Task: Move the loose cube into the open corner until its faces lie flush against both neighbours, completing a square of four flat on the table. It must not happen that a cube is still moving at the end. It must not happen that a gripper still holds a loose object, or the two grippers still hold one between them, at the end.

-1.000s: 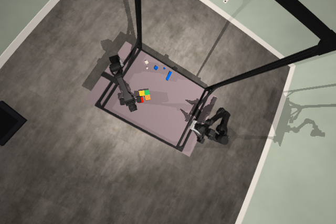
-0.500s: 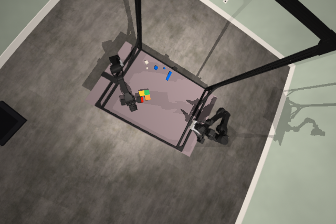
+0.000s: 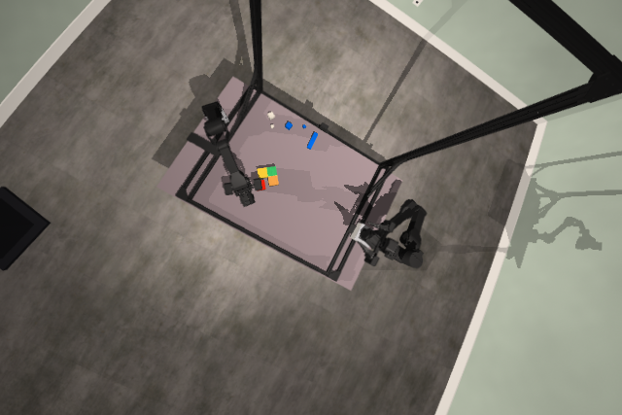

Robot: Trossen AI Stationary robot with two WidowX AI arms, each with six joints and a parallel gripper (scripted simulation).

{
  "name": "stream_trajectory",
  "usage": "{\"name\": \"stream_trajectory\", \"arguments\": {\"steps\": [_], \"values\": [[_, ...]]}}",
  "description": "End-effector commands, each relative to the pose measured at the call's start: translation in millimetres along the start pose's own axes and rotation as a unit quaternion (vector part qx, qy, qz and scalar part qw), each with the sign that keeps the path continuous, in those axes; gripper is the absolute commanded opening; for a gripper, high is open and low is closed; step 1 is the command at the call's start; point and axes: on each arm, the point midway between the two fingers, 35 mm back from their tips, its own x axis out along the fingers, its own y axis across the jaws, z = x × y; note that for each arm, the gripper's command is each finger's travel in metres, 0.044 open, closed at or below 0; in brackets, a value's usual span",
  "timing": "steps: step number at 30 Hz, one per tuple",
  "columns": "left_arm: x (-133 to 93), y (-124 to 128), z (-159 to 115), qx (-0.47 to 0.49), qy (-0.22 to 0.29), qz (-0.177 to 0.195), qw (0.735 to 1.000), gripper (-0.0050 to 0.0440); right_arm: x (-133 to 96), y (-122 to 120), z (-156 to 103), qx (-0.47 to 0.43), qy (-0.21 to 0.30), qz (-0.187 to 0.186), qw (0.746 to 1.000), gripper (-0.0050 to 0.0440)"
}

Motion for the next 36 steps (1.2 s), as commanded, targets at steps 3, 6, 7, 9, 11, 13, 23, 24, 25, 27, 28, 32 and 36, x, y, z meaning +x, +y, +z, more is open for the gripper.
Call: {"name": "stream_trajectory", "arguments": {"steps": [3,6,7,9,11,13,23,24,25,27,28,32,36], "values": [[0,0,0,-0.002,0.000,-0.001,1.000,0.0400,1,3,0,0.001,0.000,0.001,1.000,0.0000],[0,0,0,-0.002,0.000,-0.001,1.000,0.0400,1,5,0,0.001,0.000,0.001,1.000,0.0000],[0,0,0,-0.002,0.000,-0.001,1.000,0.0400,1,6,0,0.001,0.000,0.001,1.000,0.0000],[0,0,0,-0.002,0.000,-0.001,1.000,0.0400,1,7,0,0.001,0.000,0.001,1.000,0.0000],[0,0,0,-0.002,0.000,-0.001,1.000,0.0400,1,8,0,0.001,0.000,0.001,1.000,0.0000],[0,0,0,-0.002,0.000,-0.001,1.000,0.0400,1,9,0,0.001,0.000,0.001,1.000,0.0000],[0,0,0,-0.002,0.000,-0.001,1.000,0.0400,1,14,0,0.001,0.000,0.001,1.000,0.0000],[0,0,0,-0.002,0.000,-0.001,1.000,0.0400,1,15,0,0.001,0.000,0.001,1.000,0.0000],[0,0,0,-0.002,0.000,-0.001,1.000,0.0400,1,15,0,0.001,0.000,0.001,1.000,0.0000],[0,0,0,-0.002,0.000,-0.001,1.000,0.0400,1,16,0,0.001,0.000,0.001,1.000,0.0000],[0,0,0,-0.002,0.000,-0.001,1.000,0.0400,1,17,0,0.001,0.000,0.001,1.000,0.0000],[0,0,0,-0.002,0.000,-0.001,1.000,0.0400,1,19,0,0.001,0.000,0.001,1.000,0.0000],[0,0,0,-0.002,0.000,-0.001,1.000,0.0400,1,20,0,0.001,0.000,0.001,1.000,0.0000]]}}
